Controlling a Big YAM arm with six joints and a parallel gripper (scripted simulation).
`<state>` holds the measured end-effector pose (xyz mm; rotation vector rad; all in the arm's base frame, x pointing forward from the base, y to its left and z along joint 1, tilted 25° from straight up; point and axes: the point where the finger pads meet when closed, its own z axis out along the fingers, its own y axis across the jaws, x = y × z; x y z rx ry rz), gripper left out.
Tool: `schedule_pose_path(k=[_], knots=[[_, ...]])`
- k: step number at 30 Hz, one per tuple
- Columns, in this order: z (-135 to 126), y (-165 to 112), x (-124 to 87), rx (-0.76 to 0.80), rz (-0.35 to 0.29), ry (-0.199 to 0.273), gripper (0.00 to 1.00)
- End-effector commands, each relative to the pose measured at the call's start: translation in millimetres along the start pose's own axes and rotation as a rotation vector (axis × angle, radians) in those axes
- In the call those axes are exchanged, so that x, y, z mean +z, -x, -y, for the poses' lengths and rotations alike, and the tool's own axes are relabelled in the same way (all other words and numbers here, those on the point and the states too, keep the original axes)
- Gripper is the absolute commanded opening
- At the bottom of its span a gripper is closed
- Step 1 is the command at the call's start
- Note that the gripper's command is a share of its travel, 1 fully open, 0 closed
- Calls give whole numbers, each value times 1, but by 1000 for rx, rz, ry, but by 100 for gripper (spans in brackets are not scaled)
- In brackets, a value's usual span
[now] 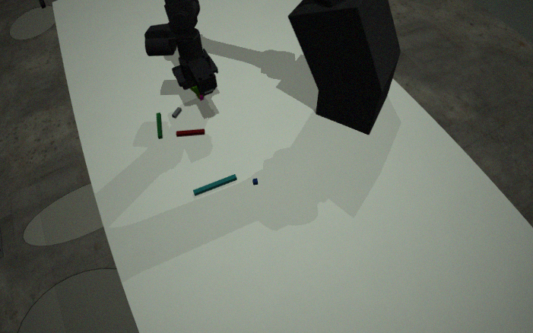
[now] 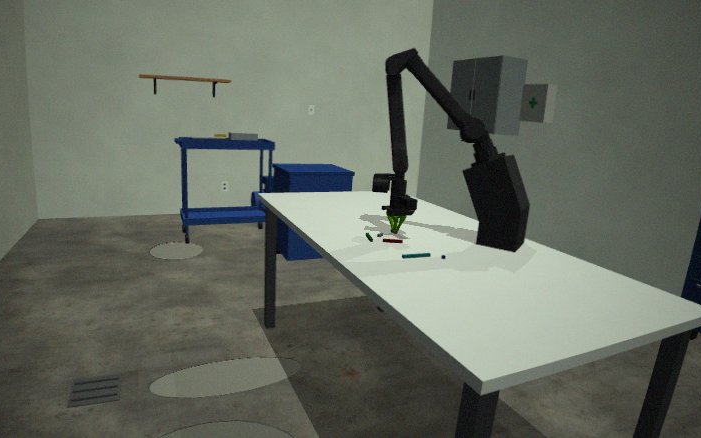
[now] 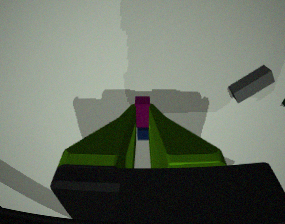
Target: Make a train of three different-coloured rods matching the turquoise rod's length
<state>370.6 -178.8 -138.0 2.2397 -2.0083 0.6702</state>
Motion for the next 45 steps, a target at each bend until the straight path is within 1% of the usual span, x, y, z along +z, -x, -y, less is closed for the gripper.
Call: schedule_pose_path(k=[1, 24, 25, 27, 28, 32, 33, 35, 36, 38, 39, 45], knots=[[-4, -1, 4, 3, 1, 0, 4], [-4, -1, 4, 3, 1, 0, 4], [-4, -1, 4, 3, 1, 0, 8], [-4, -1, 4, 3, 1, 0, 8], [-4, -1, 4, 3, 1, 0, 12], [-4, -1, 4, 3, 1, 0, 12], [-4, -1, 4, 3, 1, 0, 16], [-4, -1, 4, 3, 1, 0, 16], [-4, -1, 4, 3, 1, 0, 20], [-4, -1, 4, 3, 1, 0, 20], [-4, -1, 4, 3, 1, 0, 23], [-4, -1, 4, 3, 1, 0, 23]])
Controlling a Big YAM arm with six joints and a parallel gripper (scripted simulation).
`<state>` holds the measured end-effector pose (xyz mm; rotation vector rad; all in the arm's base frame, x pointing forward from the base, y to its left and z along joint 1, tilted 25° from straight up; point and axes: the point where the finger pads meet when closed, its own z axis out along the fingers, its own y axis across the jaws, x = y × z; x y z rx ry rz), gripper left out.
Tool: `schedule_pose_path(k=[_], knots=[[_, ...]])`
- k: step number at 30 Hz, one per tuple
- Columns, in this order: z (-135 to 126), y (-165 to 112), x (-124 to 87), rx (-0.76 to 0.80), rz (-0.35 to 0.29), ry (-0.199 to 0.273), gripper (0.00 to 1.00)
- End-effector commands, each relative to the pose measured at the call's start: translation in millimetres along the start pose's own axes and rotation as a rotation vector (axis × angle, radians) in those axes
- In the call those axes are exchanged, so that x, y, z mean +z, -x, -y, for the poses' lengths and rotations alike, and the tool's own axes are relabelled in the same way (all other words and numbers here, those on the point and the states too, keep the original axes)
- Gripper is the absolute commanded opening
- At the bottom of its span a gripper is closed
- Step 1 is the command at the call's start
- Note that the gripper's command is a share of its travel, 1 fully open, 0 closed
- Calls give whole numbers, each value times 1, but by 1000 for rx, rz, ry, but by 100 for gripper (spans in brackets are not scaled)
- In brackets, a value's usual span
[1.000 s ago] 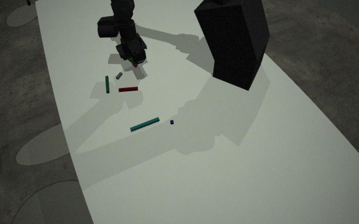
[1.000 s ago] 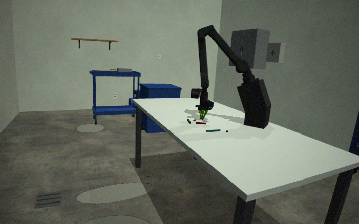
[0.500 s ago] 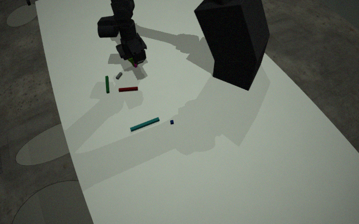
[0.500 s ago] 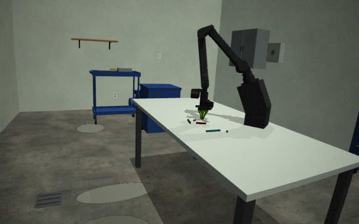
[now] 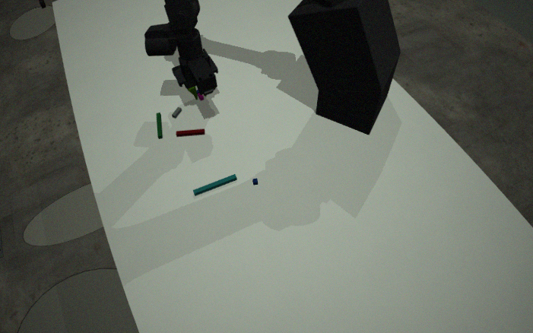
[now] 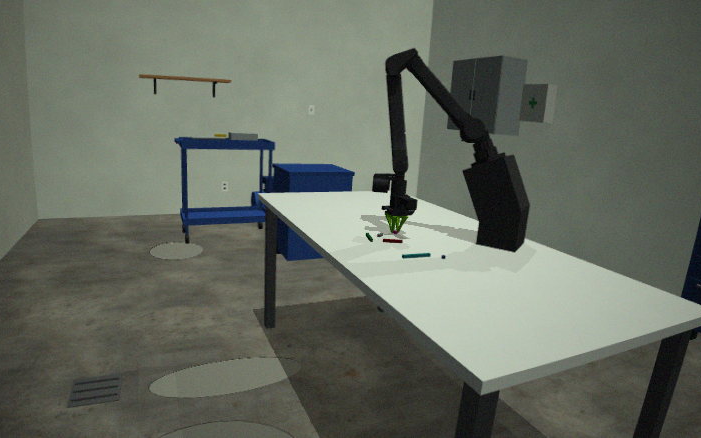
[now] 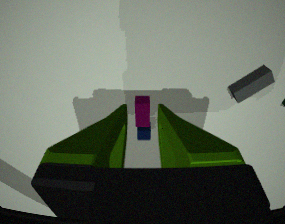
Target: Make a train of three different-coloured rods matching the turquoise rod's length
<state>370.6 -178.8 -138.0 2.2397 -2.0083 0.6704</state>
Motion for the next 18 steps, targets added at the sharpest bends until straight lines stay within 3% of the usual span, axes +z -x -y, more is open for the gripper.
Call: schedule_pose_path(k=[1, 6, 18], knots=[[-4, -1, 4, 3, 1, 0, 23], [-3, -2, 3, 4, 1, -2, 23], [3, 3, -47, -1, 0, -11, 23]])
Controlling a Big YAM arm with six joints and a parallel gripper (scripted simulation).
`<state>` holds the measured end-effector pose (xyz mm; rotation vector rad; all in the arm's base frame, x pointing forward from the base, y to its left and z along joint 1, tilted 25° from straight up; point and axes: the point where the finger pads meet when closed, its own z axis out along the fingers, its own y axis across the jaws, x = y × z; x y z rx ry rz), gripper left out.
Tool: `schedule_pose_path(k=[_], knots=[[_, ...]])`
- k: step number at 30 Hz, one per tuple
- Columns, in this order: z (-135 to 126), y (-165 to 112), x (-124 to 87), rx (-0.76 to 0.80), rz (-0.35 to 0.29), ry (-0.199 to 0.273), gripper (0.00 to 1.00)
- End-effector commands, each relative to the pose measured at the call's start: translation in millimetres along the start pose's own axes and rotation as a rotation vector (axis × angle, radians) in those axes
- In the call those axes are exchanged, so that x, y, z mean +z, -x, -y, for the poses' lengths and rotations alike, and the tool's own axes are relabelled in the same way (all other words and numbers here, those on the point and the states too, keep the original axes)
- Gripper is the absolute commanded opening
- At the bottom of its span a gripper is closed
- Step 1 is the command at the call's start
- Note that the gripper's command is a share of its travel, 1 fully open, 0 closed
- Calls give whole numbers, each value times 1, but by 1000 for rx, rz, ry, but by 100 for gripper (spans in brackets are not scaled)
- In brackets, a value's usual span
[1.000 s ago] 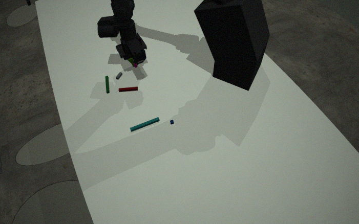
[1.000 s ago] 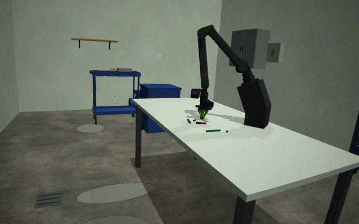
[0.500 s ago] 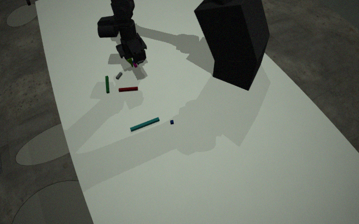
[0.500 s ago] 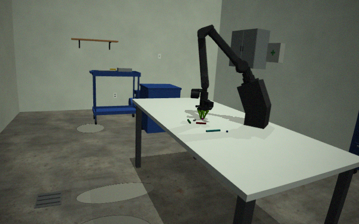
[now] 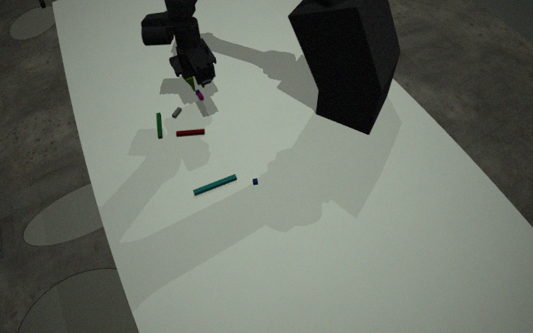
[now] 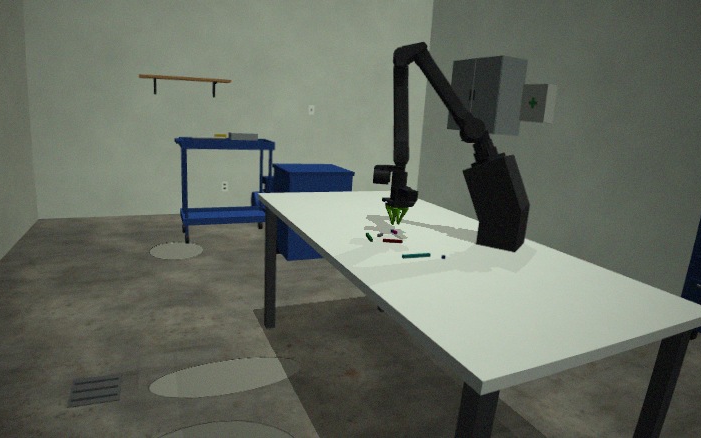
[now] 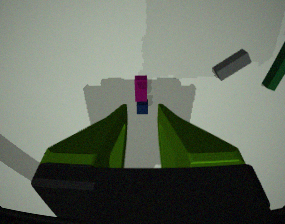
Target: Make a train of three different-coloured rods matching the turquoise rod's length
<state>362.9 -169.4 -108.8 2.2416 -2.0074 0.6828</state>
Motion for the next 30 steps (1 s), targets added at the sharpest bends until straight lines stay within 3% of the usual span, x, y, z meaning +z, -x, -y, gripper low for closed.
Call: schedule_pose_path(k=[1, 3, 13, 16, 20, 21, 30], knots=[[2, 4, -21, 0, 4, -3, 23], [2, 4, -21, 0, 4, -3, 23], [5, 1, -61, 3, 1, -9, 23], [-5, 4, -55, 5, 13, 23, 23], [-6, 5, -55, -2, 14, 25, 23], [-3, 3, -56, -1, 12, 20, 100], [-2, 3, -56, 0, 11, 17, 100]])
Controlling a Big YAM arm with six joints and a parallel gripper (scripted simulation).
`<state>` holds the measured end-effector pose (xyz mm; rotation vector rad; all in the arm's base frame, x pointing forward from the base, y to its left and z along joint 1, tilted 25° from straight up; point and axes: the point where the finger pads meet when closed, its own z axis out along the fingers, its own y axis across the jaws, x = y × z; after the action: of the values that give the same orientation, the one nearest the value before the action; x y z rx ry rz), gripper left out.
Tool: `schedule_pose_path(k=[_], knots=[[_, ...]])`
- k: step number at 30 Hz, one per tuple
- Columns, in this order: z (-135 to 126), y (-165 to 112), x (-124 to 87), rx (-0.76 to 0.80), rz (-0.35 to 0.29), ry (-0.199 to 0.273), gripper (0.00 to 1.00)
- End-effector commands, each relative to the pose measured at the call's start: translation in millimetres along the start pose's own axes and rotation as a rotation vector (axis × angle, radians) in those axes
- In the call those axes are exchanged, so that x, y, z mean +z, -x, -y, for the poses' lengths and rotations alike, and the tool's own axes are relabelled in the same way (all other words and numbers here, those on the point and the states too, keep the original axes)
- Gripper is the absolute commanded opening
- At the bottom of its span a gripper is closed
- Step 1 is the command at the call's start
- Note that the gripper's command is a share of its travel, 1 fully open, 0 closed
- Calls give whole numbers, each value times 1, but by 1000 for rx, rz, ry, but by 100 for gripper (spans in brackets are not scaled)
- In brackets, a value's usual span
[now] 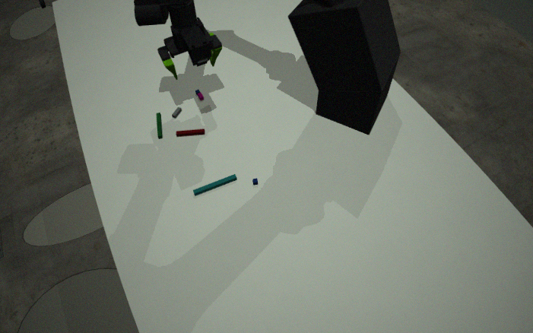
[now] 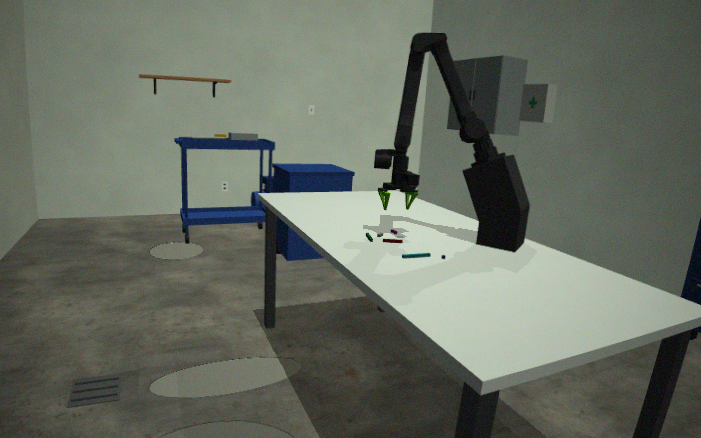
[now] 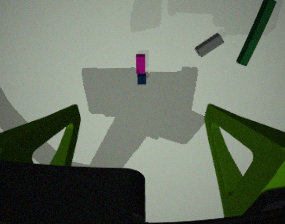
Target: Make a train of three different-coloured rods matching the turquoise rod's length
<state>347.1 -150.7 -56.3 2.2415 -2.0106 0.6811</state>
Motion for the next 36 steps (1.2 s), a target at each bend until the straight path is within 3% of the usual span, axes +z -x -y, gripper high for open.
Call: schedule_pose_path(k=[1, 16, 30, 33, 36], knots=[[-2, 3, 2, -2, 9, 17, 100], [4, 7, 2, 26, 9, 10, 100], [20, 25, 7, 408, 8, 11, 100], [11, 22, 8, 420, 6, 27, 100], [25, 31, 8, 537, 8, 12, 100]])
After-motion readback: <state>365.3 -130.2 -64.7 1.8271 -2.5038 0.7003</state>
